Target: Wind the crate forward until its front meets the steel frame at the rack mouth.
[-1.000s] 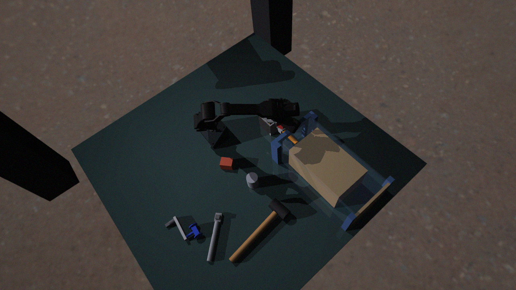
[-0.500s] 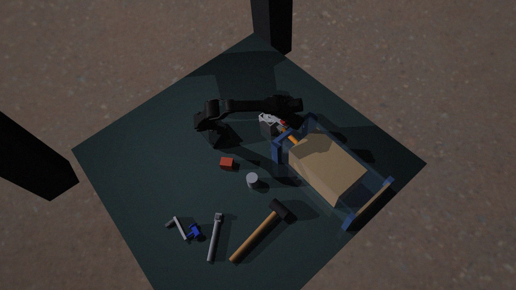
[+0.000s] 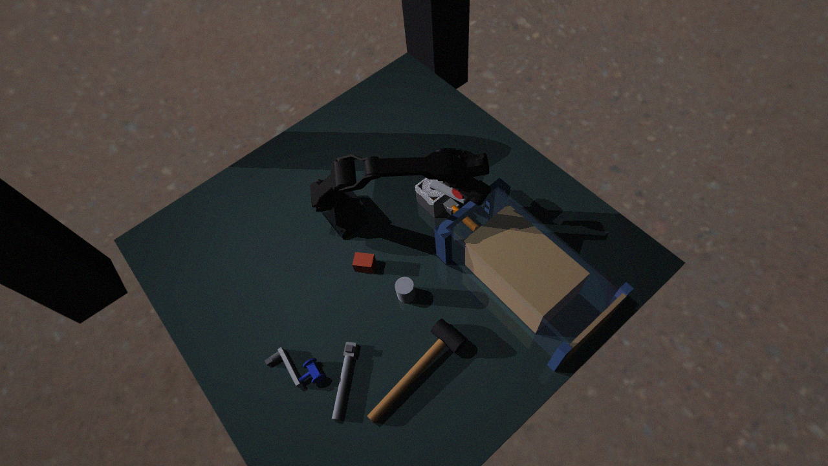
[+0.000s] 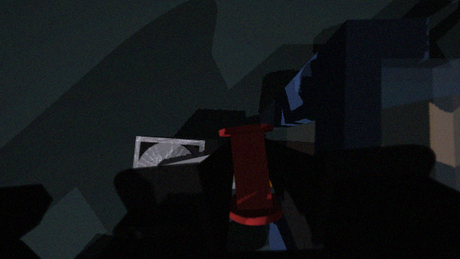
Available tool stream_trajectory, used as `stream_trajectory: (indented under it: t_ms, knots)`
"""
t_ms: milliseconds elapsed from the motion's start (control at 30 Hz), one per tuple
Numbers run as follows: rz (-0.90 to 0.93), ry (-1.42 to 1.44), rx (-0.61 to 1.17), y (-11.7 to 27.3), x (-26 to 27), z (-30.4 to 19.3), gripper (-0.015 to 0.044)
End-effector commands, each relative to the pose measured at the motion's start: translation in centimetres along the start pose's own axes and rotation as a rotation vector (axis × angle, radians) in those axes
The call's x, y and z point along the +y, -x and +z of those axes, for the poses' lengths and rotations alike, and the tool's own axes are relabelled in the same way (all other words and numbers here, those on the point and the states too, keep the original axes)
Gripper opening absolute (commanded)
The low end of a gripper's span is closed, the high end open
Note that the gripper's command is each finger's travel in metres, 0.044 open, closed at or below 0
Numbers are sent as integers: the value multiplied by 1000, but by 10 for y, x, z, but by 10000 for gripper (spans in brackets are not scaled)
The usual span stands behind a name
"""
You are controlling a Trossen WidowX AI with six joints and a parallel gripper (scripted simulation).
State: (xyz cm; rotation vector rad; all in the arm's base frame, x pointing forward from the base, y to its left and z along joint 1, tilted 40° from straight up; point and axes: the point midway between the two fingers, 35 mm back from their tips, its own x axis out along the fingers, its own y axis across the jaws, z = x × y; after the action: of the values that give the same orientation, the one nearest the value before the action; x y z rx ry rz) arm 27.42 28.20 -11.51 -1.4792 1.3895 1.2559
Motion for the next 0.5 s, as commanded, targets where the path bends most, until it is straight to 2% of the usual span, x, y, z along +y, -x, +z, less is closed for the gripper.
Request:
stream_trajectory:
  t_ms: [0,467]
  knots:
    - [3,14,-24,-6,5,17,0]
    - [4,15,-26,-12,14,32,0]
